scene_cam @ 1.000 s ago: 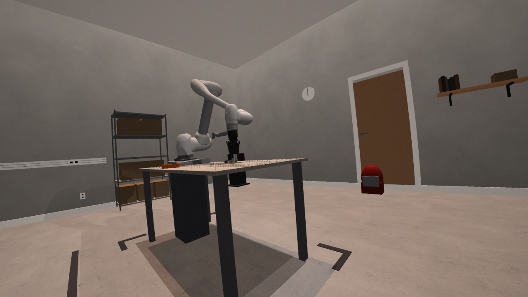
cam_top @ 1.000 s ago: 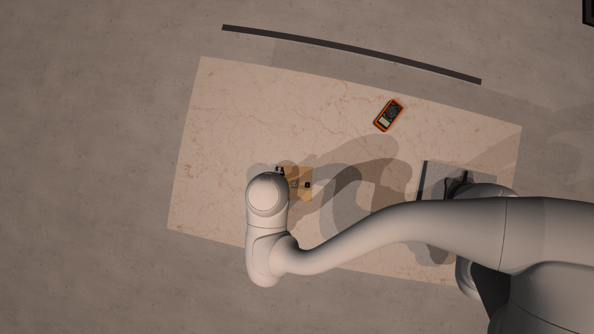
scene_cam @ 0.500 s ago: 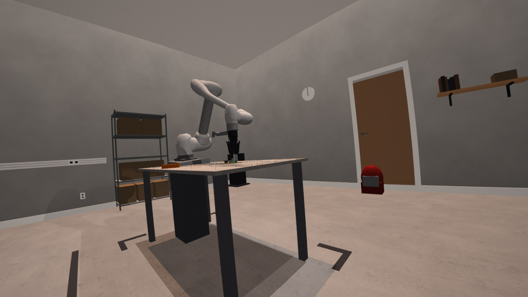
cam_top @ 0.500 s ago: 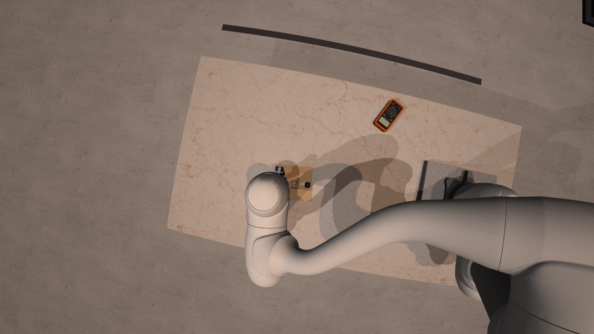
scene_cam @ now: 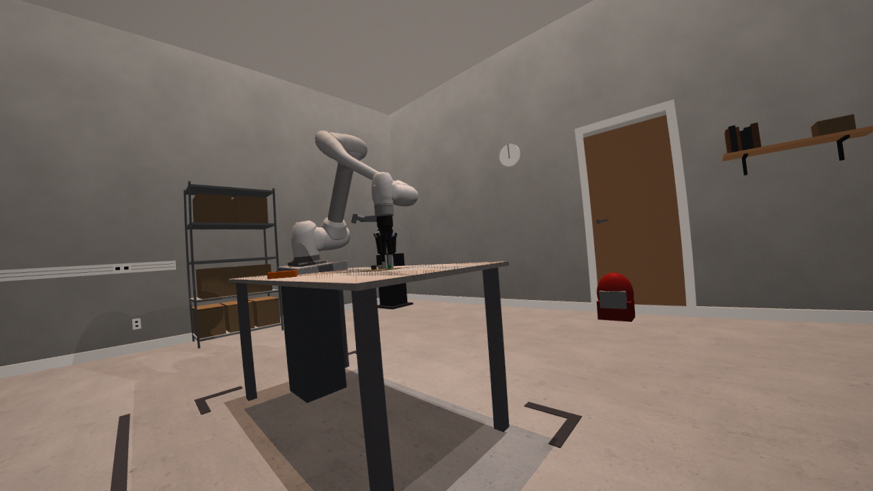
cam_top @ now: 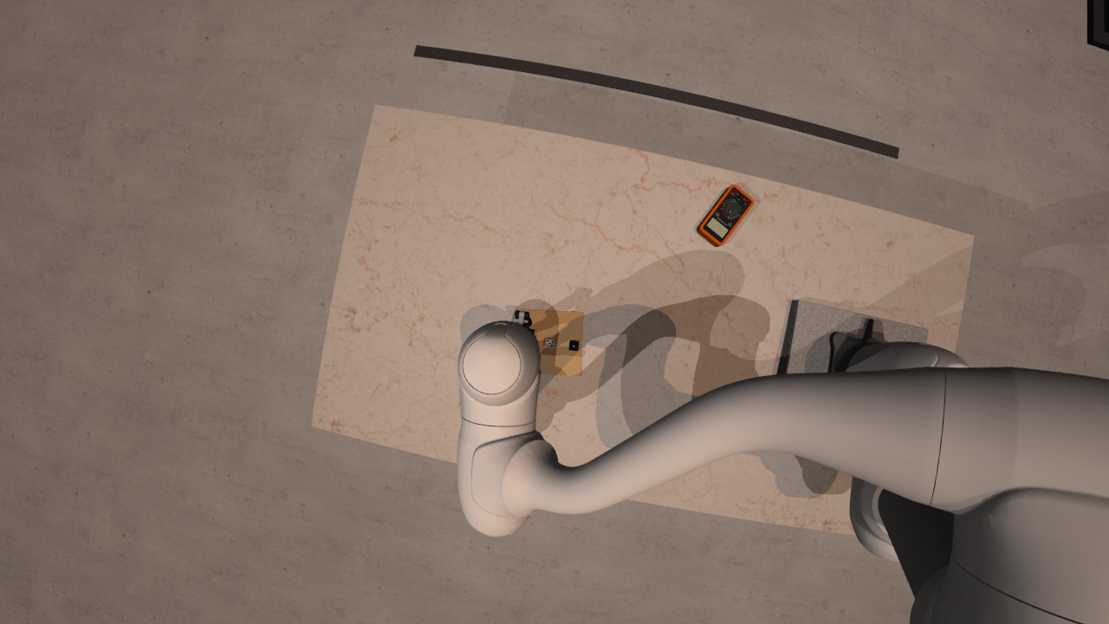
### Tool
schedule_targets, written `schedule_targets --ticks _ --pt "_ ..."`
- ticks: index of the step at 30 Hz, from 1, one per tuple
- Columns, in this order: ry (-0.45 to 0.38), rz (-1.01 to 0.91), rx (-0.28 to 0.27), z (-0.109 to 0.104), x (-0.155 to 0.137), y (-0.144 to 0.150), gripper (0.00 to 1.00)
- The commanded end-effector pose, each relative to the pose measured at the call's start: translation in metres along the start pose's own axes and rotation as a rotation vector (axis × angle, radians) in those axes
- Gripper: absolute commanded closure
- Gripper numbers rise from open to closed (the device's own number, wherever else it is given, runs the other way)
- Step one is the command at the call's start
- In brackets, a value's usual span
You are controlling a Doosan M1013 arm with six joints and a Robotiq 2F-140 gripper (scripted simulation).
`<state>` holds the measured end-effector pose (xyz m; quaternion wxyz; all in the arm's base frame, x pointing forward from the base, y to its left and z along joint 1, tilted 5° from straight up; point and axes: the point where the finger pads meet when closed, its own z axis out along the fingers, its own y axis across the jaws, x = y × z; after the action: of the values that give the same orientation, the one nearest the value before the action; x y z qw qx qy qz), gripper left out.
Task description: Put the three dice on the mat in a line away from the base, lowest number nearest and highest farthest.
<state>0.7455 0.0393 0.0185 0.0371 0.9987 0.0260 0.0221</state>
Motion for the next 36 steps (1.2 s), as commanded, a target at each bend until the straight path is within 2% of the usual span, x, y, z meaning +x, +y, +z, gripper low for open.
schedule_targets --ticks 1,7,13,15,23,27,35,36 --pt "0.001 0.0 0.0 -0.001 0.001 0.0 0.71" --pt "0.001 0.0 0.0 -0.006 0.001 0.0 0.71" --pt "0.001 0.0 0.0 -0.028 0.0 0.0 0.71" --pt "0.001 0.0 0.0 -0.028 0.0 0.0 0.71" --pt "0.001 0.0 0.0 -0.07 0.0 0.0 0.71" --pt "0.001 0.0 0.0 -0.085 0.0 0.0 0.71" --pt "0.001 0.0 0.0 -0.091 0.0 0.0 0.71" --pt "0.001 0.0 0.0 -0.091 0.0 0.0 0.0"
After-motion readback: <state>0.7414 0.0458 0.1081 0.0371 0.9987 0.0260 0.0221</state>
